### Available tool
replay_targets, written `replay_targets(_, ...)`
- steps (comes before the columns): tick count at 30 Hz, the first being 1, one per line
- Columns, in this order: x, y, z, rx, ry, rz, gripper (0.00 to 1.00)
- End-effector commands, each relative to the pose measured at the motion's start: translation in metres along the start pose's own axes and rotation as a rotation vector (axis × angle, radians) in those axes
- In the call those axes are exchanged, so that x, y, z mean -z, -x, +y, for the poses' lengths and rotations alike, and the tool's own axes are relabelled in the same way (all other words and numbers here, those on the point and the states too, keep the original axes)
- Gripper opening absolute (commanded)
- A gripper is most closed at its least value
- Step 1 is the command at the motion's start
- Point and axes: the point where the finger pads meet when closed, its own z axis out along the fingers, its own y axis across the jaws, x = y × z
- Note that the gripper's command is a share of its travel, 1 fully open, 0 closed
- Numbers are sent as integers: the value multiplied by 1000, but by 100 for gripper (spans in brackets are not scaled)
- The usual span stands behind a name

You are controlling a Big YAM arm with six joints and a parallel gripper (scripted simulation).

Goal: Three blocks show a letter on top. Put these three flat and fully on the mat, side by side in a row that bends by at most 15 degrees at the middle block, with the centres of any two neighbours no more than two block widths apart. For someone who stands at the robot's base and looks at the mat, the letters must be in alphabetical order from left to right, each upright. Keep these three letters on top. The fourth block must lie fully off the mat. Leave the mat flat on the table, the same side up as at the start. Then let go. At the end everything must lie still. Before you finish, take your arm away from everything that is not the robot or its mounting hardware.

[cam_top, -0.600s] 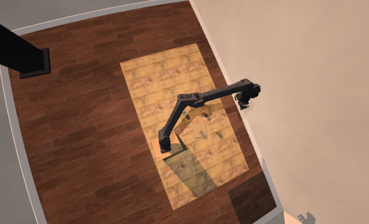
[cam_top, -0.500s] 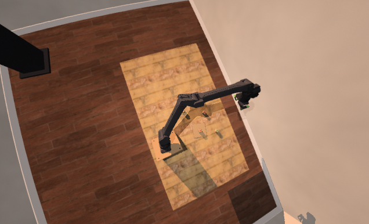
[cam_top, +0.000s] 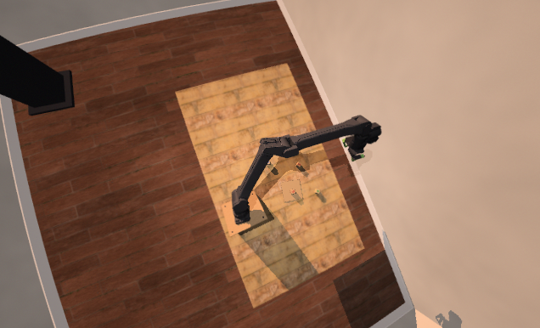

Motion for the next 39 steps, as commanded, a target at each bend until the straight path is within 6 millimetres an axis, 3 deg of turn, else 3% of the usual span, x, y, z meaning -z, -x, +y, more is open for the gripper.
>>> replay_targets(1,23,8,0,1,2,-49,100)
replay_targets(9,26,-7,31,16,2,-70,100)
replay_targets(14,32,-30,63,22,6,-110,100)
replay_targets(16,32,-30,63,22,6,-110,100)
replay_targets(18,34,-45,79,25,11,-132,100)
replay_targets(23,40,-98,121,32,36,-200,100)
replay_targets(29,39,-188,161,38,99,-292,100)
replay_targets(31,35,-221,169,39,127,-321,100)
replay_targets(33,35,-221,169,39,127,-321,100)
replay_targets(39,17,-319,172,37,228,-392,100)
